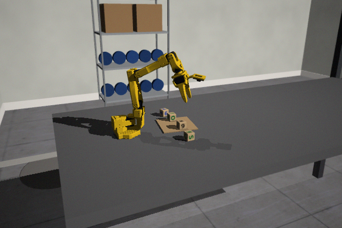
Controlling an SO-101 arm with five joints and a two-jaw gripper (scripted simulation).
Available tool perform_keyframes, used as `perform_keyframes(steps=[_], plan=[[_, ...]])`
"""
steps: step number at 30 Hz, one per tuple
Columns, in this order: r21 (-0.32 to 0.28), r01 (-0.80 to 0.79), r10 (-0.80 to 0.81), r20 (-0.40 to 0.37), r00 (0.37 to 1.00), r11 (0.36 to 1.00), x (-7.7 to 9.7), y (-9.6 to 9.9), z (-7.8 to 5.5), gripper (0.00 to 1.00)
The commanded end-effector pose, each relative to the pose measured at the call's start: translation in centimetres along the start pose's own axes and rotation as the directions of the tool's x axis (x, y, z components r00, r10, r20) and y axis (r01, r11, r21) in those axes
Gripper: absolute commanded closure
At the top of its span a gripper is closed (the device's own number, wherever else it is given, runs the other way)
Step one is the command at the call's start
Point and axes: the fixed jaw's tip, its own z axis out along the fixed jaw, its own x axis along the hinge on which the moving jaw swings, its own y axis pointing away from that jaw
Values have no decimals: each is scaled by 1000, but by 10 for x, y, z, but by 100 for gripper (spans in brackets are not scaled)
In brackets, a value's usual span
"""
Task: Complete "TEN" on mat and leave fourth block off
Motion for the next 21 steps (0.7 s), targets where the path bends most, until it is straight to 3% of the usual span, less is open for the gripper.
perform_keyframes(steps=[1,21], plan=[[-14,1,1,169,986,1000,-10,0,-31,65],[-14,32,-28,186,982,999,-9,2,-35,65]])
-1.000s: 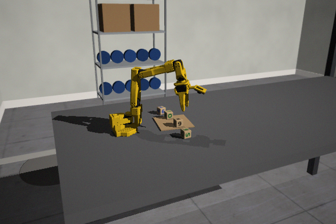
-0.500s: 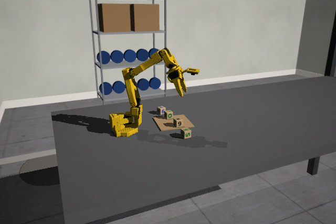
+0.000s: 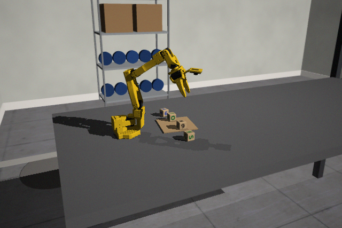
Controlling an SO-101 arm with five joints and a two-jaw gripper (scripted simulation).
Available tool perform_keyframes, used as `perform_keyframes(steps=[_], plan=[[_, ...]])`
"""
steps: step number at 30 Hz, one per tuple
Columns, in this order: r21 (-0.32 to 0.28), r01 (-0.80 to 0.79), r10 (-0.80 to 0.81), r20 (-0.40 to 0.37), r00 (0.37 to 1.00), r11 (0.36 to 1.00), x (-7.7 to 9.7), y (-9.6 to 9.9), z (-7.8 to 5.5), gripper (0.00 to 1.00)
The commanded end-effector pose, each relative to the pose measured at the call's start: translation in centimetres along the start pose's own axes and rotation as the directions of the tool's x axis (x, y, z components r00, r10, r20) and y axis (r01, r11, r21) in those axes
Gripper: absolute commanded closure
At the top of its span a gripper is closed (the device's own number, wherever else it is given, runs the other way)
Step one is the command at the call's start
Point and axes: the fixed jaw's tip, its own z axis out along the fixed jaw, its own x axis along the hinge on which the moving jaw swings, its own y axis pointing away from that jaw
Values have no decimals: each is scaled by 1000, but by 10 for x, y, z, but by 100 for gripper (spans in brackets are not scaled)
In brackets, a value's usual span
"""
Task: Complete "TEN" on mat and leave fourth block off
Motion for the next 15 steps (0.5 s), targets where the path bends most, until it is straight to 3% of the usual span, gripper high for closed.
perform_keyframes(steps=[1,15], plan=[[-9,25,-24,87,996,1000,-7,2,-14,65],[-21,191,-188,85,978,981,-5,12,-13,65]])
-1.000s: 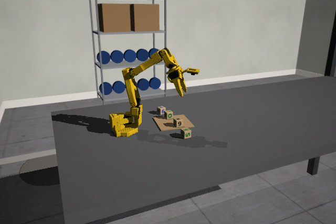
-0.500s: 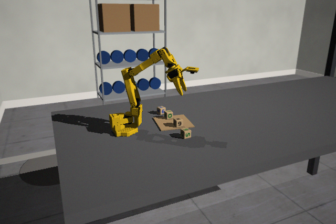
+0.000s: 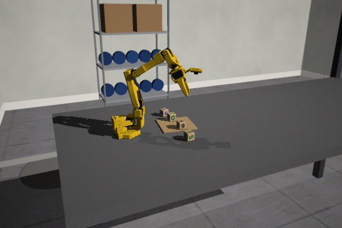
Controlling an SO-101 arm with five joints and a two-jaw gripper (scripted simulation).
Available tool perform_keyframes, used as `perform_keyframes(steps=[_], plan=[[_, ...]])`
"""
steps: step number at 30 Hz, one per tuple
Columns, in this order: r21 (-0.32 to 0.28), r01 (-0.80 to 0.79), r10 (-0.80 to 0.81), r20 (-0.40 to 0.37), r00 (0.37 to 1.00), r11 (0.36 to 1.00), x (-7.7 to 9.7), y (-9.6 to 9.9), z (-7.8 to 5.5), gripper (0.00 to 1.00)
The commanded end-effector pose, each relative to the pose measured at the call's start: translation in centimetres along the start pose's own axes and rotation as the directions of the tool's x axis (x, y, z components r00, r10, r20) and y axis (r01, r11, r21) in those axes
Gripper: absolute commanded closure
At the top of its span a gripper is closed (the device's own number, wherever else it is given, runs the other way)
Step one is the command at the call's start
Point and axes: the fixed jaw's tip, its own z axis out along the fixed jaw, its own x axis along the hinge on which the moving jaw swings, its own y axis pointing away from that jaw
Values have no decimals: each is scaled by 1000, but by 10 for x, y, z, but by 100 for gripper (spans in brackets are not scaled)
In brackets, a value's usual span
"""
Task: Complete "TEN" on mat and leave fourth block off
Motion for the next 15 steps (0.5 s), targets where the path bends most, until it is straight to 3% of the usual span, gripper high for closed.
perform_keyframes(steps=[1,9,15], plan=[[-7,81,-80,88,993,997,-7,6,-14,65],[-17,235,-232,89,969,972,-6,15,-12,65],[-30,422,-417,98,903,906,-3,27,-11,65]])
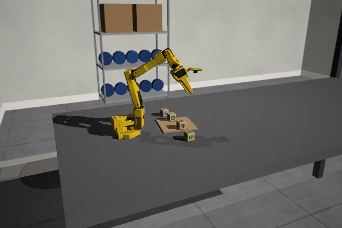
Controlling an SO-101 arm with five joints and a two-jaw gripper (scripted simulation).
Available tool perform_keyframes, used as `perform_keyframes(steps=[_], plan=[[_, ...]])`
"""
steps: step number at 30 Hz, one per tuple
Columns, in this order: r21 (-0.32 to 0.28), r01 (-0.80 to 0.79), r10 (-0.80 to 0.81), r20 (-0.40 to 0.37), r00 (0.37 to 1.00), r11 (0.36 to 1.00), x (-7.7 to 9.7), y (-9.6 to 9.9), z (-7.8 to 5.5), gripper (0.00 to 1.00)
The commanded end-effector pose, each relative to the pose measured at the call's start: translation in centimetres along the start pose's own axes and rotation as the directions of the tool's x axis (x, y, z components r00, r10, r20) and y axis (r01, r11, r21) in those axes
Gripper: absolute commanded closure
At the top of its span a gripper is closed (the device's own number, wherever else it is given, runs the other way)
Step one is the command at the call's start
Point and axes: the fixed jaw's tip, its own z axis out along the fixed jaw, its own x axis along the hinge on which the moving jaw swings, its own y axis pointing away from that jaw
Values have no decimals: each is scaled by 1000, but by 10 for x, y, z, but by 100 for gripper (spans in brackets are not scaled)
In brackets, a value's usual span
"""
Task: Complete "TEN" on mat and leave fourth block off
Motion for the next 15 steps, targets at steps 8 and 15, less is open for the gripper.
perform_keyframes(steps=[8,15], plan=[[2,334,-333,97,938,942,-10,19,-11,65],[-7,615,-610,122,783,788,-10,37,-10,65]])
